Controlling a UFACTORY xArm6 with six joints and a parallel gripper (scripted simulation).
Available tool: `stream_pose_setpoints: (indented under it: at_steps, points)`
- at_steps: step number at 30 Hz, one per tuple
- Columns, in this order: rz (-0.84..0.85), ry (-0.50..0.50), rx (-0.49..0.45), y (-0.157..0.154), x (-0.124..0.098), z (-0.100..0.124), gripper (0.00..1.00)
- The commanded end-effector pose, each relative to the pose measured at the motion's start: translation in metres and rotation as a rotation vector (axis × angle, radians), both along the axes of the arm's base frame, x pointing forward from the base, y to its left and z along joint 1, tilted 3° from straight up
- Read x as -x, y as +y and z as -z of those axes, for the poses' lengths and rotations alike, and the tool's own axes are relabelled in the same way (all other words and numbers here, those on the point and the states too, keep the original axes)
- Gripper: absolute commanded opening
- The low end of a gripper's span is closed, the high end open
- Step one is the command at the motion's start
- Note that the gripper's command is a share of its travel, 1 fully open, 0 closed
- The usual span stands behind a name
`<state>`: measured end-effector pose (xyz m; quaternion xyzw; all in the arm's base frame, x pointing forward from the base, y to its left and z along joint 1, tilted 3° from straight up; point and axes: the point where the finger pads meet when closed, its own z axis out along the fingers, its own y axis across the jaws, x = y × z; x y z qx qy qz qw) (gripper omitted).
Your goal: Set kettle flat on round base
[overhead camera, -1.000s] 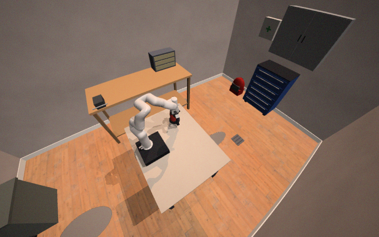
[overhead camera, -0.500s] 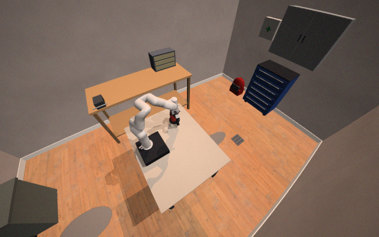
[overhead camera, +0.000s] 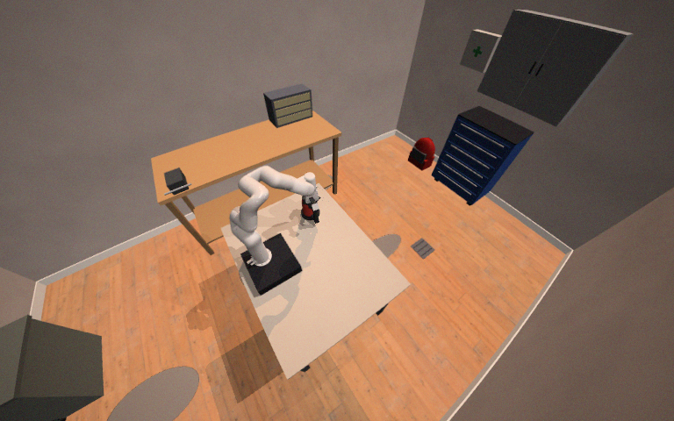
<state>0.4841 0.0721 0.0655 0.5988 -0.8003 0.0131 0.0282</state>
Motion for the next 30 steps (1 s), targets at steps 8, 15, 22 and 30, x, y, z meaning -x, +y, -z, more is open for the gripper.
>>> stream_pose_setpoints:
  at_steps: [8,15,22,30]
  points:
    - [0.000,-0.005,-0.001,0.0004,-0.0016,-0.0006,0.00]
    - [0.000,-0.005,-0.001,0.0004,-0.0016,-0.0006,0.81]
    - [0.000,-0.005,-0.001,0.0004,-0.0016,-0.0006,0.81]
    - [0.000,-0.005,-0.001,0.0004,-0.0016,-0.0006,0.81]
